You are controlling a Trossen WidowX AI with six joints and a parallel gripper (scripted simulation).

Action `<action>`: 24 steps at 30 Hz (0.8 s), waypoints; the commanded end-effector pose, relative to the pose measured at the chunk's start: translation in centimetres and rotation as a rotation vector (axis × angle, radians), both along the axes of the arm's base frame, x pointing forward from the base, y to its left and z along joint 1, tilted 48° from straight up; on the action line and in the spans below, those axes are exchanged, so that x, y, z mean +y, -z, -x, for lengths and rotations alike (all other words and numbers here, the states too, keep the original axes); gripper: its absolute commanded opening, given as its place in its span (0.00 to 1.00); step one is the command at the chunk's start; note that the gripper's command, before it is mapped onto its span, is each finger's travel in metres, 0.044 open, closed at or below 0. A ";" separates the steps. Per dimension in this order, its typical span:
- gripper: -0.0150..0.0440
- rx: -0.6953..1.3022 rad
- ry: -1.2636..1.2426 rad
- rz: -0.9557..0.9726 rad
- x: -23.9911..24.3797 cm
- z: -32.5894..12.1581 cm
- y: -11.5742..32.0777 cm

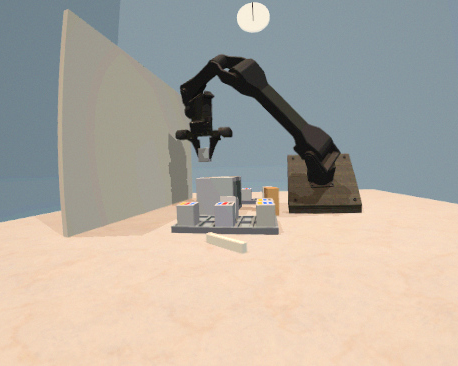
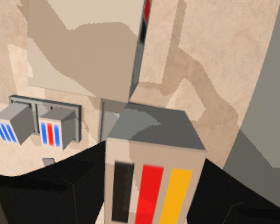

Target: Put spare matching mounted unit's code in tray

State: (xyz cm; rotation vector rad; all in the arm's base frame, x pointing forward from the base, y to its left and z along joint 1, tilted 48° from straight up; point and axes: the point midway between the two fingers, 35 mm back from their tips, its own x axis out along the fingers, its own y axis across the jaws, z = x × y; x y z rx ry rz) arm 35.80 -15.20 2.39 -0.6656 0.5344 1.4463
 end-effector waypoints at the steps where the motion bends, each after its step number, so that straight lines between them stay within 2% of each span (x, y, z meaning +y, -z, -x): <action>1: 0.25 -0.012 -0.009 0.006 -1.8 0.4 1.9; 12: 0.25 -0.021 -0.025 -0.014 -5.2 2.3 7.3; 24: 0.25 -0.021 -0.025 -0.014 -4.9 2.2 7.8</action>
